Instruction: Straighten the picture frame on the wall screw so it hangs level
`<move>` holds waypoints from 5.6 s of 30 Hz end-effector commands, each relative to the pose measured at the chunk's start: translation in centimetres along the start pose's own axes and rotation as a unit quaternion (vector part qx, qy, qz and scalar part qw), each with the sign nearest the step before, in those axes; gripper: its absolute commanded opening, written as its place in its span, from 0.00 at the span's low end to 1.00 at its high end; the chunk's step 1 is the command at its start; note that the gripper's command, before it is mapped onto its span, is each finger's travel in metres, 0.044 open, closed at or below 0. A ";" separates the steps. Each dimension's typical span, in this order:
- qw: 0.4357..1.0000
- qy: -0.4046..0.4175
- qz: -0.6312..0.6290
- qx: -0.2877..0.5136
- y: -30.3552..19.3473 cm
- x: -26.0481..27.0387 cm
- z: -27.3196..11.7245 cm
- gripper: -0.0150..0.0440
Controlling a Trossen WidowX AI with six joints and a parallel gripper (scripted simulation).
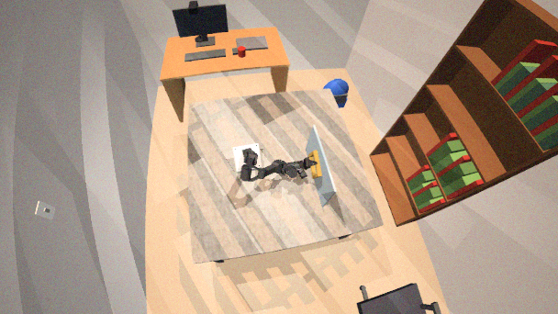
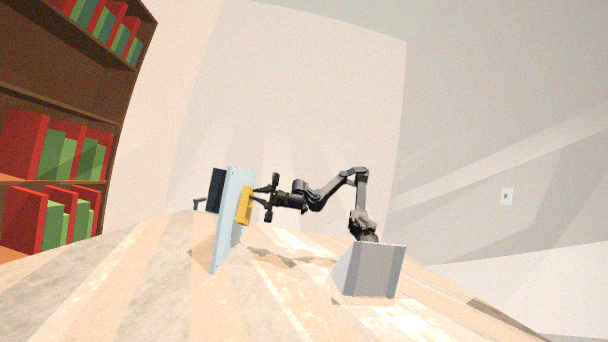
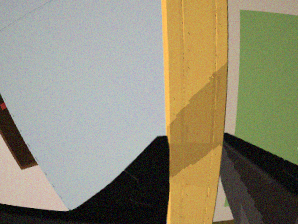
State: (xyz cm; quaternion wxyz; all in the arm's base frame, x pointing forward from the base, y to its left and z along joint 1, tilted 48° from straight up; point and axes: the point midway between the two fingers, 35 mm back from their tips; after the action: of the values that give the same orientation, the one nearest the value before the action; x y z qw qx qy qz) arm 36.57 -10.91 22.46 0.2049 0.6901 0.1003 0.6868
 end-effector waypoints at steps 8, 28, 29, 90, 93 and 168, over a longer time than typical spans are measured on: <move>1.000 0.008 -0.002 0.004 -0.2 0.4 0.0 0.25; 1.000 0.008 -0.002 0.004 -0.2 0.4 0.0 0.25; 1.000 0.008 -0.002 0.004 -0.2 0.4 0.0 0.25; 1.000 0.008 -0.002 0.004 -0.9 0.3 0.0 0.25; 1.000 0.008 -0.002 0.004 -0.9 0.3 0.0 0.25; 1.000 0.003 -0.003 0.001 -0.8 -0.7 0.1 0.25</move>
State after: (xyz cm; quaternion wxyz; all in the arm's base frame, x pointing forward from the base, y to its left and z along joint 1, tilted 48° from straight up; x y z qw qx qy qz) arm 36.72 -10.49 21.55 0.2040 0.6885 0.1018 0.6885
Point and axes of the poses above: the point midway between the two fingers, 35 mm back from their tips, its own z axis out along the fingers, its own x axis across the jaws, y = z × x, and after that the axes turned 6 degrees about z, right-handed
